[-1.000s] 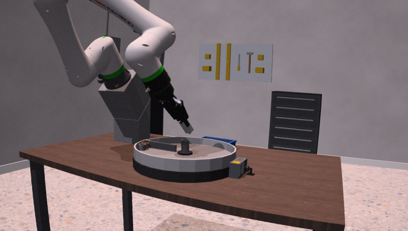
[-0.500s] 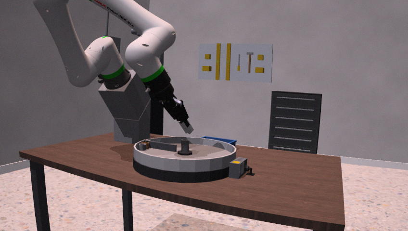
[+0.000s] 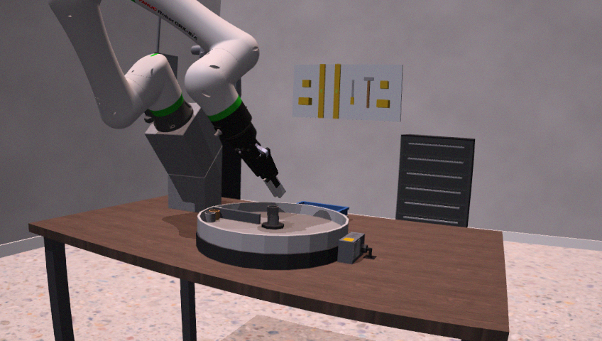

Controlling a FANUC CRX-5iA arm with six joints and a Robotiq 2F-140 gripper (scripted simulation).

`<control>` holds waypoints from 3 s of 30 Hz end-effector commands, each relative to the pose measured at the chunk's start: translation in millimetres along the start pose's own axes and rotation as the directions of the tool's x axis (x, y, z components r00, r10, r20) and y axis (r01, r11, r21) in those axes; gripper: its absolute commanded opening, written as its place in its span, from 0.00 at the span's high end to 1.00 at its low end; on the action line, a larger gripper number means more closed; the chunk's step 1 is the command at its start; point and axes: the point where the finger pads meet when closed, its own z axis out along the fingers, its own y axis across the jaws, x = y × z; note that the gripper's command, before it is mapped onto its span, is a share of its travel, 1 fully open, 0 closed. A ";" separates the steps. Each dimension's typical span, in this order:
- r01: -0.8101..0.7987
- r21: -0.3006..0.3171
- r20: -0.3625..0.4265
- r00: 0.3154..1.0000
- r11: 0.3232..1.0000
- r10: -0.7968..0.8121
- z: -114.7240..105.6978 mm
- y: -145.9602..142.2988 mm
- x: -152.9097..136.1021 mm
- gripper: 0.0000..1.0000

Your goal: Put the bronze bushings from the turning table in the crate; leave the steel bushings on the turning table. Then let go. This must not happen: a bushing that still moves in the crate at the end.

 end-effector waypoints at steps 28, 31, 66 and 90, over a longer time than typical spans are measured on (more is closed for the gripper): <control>0.000 0.000 0.000 1.000 1.000 0.000 -74.4 -149.1 -90.2 0.94; 0.000 0.000 0.000 1.000 1.000 0.000 -74.4 -149.1 -90.2 0.94; 0.000 0.000 0.000 1.000 1.000 0.000 -56.7 -148.8 -105.3 0.94; 0.000 0.000 0.000 1.000 1.000 0.000 -56.7 -148.8 -105.3 0.94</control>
